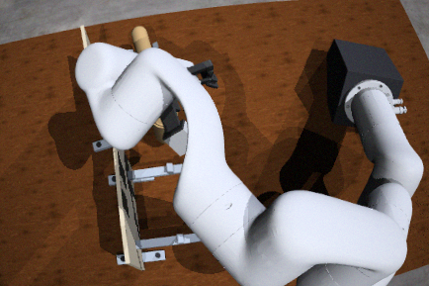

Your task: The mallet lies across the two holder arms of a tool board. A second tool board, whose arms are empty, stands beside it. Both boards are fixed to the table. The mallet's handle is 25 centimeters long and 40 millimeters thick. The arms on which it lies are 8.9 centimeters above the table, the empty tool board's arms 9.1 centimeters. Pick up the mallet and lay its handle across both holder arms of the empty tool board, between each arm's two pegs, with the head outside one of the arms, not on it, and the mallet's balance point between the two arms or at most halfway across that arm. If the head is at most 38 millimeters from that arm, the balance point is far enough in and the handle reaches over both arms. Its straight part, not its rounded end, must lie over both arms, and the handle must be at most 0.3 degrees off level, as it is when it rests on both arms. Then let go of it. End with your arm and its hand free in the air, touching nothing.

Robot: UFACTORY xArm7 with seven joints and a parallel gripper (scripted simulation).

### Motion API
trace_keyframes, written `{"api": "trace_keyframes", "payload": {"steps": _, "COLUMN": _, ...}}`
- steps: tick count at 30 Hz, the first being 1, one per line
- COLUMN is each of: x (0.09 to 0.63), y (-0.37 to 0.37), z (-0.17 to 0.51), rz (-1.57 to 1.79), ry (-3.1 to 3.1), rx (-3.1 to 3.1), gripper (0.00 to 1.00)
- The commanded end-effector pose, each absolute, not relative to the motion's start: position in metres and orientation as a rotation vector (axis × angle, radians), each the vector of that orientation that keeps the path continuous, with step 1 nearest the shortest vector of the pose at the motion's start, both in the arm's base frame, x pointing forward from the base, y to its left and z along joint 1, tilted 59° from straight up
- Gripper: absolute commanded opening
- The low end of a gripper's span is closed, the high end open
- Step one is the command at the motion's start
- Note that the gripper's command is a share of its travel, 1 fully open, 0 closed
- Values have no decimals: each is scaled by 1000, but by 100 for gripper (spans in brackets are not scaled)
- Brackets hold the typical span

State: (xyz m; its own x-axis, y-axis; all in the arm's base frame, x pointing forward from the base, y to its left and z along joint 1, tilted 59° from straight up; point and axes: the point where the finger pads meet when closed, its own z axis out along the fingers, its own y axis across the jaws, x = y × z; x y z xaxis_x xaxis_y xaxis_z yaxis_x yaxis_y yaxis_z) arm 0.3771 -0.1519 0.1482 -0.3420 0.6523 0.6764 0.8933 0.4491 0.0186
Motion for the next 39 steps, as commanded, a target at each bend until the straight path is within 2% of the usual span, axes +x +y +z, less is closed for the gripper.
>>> {"api": "trace_keyframes", "payload": {"steps": 1, "x": 402, "y": -162, "z": 130, "rz": -727, "ry": -2054, "rx": -1363, "gripper": 100}}
{"api": "trace_keyframes", "payload": {"steps": 15, "x": 467, "y": -189, "z": 84, "rz": -1230, "ry": -1877, "rx": -1553, "gripper": 100}}
{"api": "trace_keyframes", "payload": {"steps": 29, "x": 469, "y": -189, "z": 83, "rz": -1243, "ry": -1871, "rx": -1558, "gripper": 100}}
{"api": "trace_keyframes", "payload": {"steps": 39, "x": 491, "y": -107, "z": 31, "rz": -1244, "ry": -1871, "rx": -1551, "gripper": 100}}
